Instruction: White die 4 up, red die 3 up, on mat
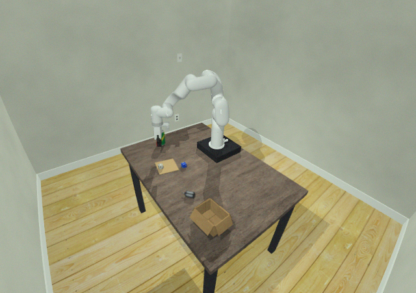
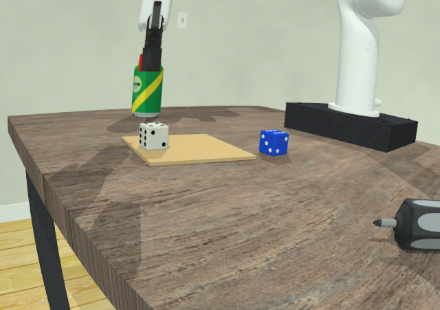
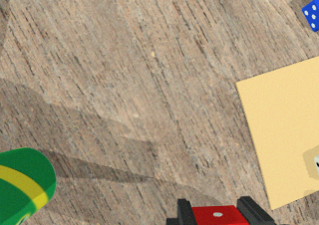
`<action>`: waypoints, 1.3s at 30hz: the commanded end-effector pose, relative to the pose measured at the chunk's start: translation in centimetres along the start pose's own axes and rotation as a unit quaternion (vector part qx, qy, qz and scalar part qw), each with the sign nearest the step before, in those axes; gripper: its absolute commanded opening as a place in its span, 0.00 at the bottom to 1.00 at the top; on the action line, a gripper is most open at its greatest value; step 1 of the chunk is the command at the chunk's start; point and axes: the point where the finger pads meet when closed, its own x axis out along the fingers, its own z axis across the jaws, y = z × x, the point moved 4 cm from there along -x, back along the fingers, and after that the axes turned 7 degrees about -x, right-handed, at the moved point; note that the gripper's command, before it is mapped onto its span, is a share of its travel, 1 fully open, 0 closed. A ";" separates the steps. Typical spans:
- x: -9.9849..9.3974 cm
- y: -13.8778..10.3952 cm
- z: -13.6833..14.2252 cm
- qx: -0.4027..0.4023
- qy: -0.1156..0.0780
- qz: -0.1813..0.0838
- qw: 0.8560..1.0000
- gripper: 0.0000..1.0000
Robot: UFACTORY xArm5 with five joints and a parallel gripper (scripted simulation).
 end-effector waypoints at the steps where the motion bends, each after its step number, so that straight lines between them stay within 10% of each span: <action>1: -0.1 -0.1 0.0 0.000 0.000 -0.002 1.000 0.27; 7: -0.2 0.0 0.2 -0.002 0.000 -0.002 1.000 0.27; 16: -0.7 6.9 11.5 -0.192 0.000 -0.004 0.981 0.27; 39: 0.0 7.6 12.3 -0.207 0.000 -0.004 0.978 0.27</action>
